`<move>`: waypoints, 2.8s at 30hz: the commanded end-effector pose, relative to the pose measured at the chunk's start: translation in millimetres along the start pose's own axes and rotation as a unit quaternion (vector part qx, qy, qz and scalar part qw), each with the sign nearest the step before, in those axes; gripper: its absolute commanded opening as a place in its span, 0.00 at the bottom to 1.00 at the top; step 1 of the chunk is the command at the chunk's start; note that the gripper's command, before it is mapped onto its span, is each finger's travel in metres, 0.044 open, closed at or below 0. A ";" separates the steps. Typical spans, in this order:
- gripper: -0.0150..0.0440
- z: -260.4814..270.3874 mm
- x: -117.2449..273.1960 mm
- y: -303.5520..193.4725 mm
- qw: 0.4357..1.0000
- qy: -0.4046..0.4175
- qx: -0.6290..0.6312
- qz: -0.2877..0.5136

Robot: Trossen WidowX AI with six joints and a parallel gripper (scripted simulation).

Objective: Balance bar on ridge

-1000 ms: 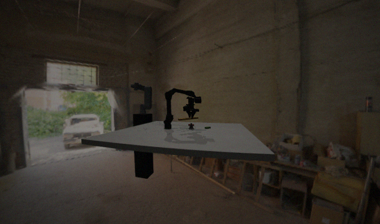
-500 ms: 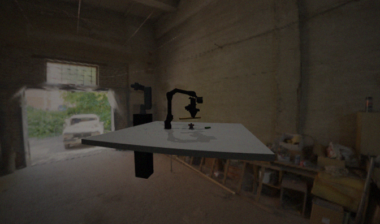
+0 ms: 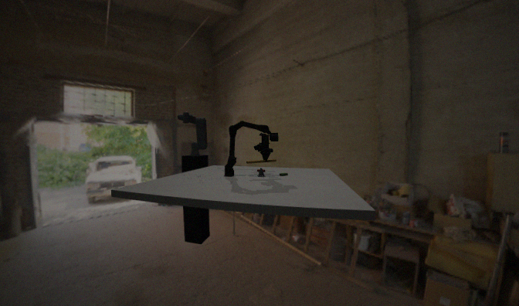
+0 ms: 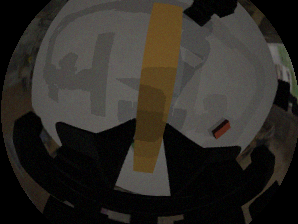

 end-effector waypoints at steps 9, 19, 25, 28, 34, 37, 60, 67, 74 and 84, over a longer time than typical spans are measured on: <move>0.25 -0.3 -20.3 -0.5 1.000 -0.003 -0.003 -0.002; 0.25 0.4 -36.4 1.2 1.000 -0.003 -0.003 -0.002; 0.25 0.7 -38.6 1.4 1.000 -0.003 -0.003 -0.002; 0.25 0.7 -38.7 1.5 1.000 -0.003 -0.003 -0.002; 0.25 0.8 -37.2 1.5 1.000 -0.003 -0.003 -0.002; 0.25 0.8 -37.5 1.5 1.000 -0.003 -0.003 -0.002; 0.25 0.8 -39.5 1.6 1.000 -0.003 -0.003 -0.002; 0.25 0.8 -40.0 1.6 1.000 -0.003 -0.003 -0.002; 0.25 0.8 -40.6 1.7 1.000 -0.003 -0.003 -0.002; 0.25 0.8 -41.5 1.7 1.000 -0.003 -0.003 -0.002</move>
Point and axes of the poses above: the point midway between the two fingers, 35 mm back from their tips, its own x axis back along the fingers, its own z axis across the jaws, y = z × x, the point moved 7 cm from there along x, back along the fingers, and after that the axes turned 13 degrees about x, right-handed, at the moved point
